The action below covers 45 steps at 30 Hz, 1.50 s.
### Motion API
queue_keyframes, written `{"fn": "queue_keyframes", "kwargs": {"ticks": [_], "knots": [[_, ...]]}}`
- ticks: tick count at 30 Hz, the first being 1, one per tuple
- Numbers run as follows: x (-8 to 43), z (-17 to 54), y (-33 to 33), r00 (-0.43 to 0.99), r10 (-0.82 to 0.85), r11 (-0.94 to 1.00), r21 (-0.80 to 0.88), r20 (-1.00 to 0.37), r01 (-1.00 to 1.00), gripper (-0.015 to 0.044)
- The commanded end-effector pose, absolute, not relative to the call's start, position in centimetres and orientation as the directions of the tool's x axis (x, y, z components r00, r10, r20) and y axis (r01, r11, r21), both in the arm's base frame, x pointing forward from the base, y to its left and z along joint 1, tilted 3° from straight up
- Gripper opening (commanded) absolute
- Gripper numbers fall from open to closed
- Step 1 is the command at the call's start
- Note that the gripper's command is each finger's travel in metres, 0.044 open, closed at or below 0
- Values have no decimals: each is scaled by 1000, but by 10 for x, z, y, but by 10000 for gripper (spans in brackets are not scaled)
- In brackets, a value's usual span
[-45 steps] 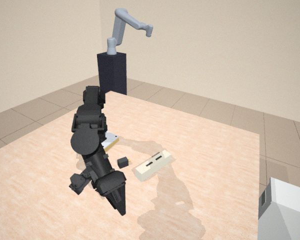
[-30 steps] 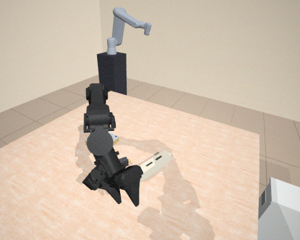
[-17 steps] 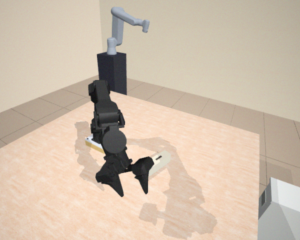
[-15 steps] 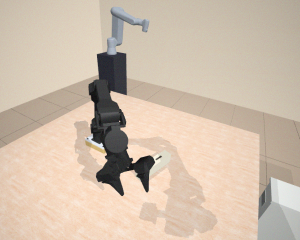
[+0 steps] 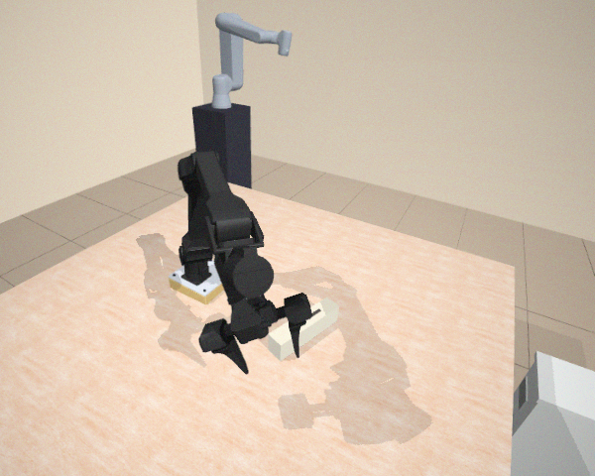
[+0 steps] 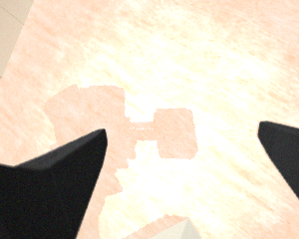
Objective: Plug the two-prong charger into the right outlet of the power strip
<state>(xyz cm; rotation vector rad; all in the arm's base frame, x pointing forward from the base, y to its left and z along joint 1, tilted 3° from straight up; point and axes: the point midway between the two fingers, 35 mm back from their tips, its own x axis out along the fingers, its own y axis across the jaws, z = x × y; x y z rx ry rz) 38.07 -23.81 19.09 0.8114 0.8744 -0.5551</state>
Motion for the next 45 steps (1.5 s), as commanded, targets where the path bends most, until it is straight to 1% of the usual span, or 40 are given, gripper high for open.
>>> {"fn": "queue_keyframes", "kwargs": {"ticks": [1,13,24,35,45], "knots": [[374,187,-227,515,-96,666,329,-852,669,440],[353,167,-193,438,-67,869,164,-897,468,440],[331,148,-163,361,-45,977,35,-932,210,440],[305,130,-136,280,-29,995,-56,-959,-88,440],[277,114,-111,204,-21,926,-96,-979,-366,440]]}}
